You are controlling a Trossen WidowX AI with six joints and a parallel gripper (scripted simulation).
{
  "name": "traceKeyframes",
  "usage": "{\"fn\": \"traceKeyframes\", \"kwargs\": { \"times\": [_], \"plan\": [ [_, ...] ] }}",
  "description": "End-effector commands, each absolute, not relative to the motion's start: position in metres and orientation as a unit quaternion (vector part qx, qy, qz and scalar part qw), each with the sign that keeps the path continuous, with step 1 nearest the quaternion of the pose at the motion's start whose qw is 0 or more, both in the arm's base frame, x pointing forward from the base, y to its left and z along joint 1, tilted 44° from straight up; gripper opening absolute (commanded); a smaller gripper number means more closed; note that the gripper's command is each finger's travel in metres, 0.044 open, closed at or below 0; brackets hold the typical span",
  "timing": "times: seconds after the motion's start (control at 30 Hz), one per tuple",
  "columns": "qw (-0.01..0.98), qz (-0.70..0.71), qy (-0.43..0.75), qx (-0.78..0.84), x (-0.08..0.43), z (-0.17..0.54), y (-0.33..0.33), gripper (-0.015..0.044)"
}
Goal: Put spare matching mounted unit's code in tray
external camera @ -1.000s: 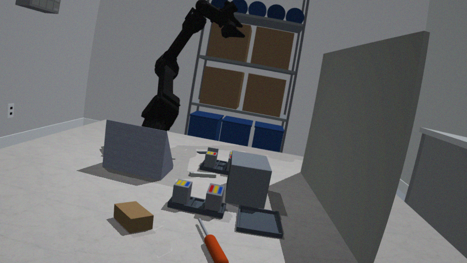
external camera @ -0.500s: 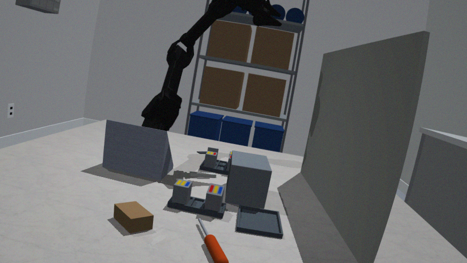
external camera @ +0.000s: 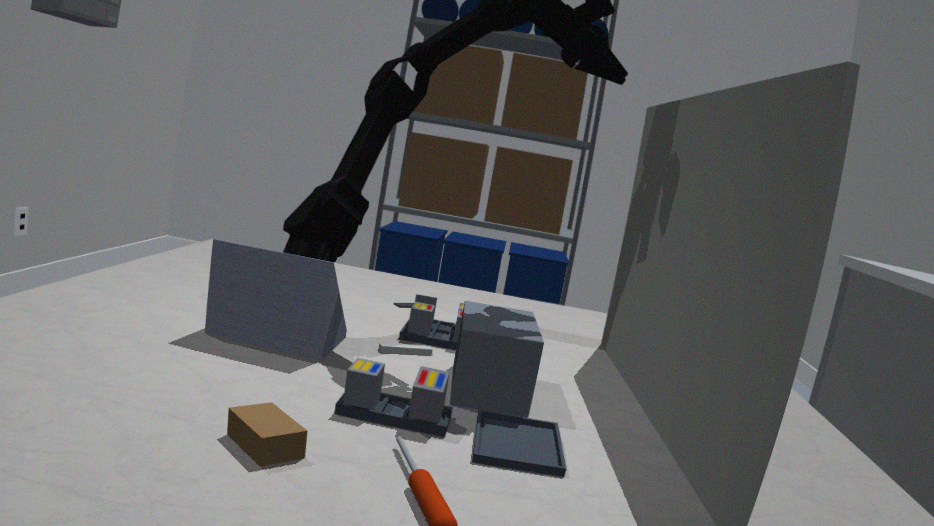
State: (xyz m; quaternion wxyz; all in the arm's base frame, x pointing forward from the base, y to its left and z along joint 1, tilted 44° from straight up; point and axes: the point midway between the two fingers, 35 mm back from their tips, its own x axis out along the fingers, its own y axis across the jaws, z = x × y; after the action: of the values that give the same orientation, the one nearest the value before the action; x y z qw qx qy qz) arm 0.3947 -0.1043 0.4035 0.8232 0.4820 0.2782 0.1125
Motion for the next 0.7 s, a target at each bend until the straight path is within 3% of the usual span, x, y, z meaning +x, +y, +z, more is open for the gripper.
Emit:
{"fn": "traceKeyframes", "kwargs": {
  "times": [0.0, 0.23, 0.47, 0.67],
  "plan": [
    [0.819, 0.105, 0.349, 0.443, 0.414, 0.338, -0.109, 0.044],
    [0.789, 0.15, 0.492, 0.337, 0.421, 0.219, -0.099, 0.044],
    [0.696, 0.279, 0.622, 0.225, 0.39, 0.112, -0.071, 0.044],
    [0.669, 0.315, 0.641, 0.205, 0.379, 0.094, -0.065, 0.044]
  ]
}}
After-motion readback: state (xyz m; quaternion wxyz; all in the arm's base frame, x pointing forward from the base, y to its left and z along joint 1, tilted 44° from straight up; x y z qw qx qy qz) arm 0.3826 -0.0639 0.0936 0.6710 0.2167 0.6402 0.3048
